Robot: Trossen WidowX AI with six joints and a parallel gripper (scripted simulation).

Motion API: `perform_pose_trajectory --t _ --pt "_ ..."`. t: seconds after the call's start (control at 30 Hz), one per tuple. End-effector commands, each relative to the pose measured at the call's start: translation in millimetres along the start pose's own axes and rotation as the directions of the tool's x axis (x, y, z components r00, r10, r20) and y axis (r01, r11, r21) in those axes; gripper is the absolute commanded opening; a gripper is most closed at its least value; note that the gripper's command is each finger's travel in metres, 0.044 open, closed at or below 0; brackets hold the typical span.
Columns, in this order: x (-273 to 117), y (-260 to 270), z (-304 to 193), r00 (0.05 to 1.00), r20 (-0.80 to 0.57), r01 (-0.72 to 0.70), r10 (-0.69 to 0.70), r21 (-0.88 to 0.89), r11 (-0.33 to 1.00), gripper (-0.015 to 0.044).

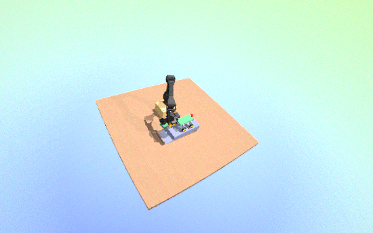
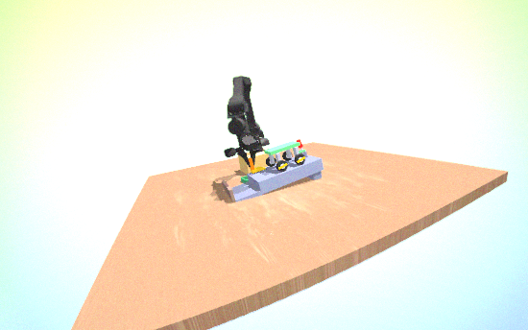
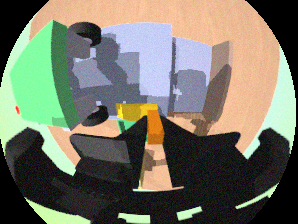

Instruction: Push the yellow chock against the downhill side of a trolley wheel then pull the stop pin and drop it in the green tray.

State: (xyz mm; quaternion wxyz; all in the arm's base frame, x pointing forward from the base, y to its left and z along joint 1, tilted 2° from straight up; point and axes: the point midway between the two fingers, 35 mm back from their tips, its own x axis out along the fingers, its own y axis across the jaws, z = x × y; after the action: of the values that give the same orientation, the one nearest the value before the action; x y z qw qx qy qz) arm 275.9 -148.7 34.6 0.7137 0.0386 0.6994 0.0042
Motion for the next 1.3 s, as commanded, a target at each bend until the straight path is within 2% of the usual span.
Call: perform_pose_trajectory --t 0.0,1.13,1.27 --pt "0 5 0 1.000 0.005 -0.005 0.005 -0.001 1.000 0.0000" --pt "0 22 -1 1.000 0.000 0.000 0.000 0.000 1.000 0.0000" --pt "0 22 -1 1.000 0.000 0.000 0.000 0.000 1.000 0.0105"
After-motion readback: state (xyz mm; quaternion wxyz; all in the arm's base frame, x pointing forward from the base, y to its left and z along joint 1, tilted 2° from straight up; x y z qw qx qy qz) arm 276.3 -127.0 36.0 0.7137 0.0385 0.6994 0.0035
